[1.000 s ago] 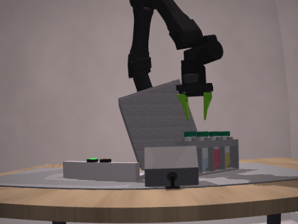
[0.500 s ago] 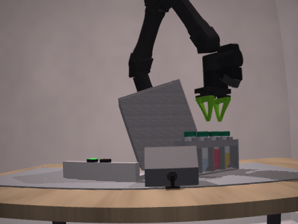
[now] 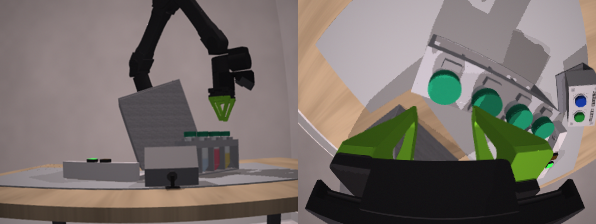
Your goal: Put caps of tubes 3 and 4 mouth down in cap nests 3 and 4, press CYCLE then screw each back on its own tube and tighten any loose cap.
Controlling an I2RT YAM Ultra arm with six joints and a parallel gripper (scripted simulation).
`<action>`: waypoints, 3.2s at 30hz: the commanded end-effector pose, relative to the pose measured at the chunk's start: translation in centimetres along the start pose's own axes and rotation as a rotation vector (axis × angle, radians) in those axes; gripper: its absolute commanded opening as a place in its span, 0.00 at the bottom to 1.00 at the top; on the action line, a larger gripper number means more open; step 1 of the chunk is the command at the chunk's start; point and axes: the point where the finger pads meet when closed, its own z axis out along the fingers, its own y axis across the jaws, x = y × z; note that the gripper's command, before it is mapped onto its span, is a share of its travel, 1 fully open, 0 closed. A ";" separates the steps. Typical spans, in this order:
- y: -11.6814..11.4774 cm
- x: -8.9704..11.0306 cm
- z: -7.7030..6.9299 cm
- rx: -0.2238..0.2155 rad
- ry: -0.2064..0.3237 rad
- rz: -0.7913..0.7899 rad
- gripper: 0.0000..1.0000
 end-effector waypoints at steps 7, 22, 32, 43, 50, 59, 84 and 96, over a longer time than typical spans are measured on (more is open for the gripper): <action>-0.2 -0.7 1.6 0.004 -0.019 -0.022 0.49; -0.2 -0.7 3.1 0.004 -0.019 -0.022 0.49; -0.2 -0.8 3.3 0.004 -0.019 -0.022 0.49; -0.2 -0.8 3.9 0.004 -0.019 -0.022 0.49; -0.2 -1.0 4.1 0.004 -0.019 -0.022 0.49; -0.2 -0.9 4.1 0.004 -0.019 -0.022 0.00; -0.2 -1.0 4.1 0.002 -0.019 0.258 0.00; -0.2 -1.0 4.1 0.000 -0.019 0.467 0.00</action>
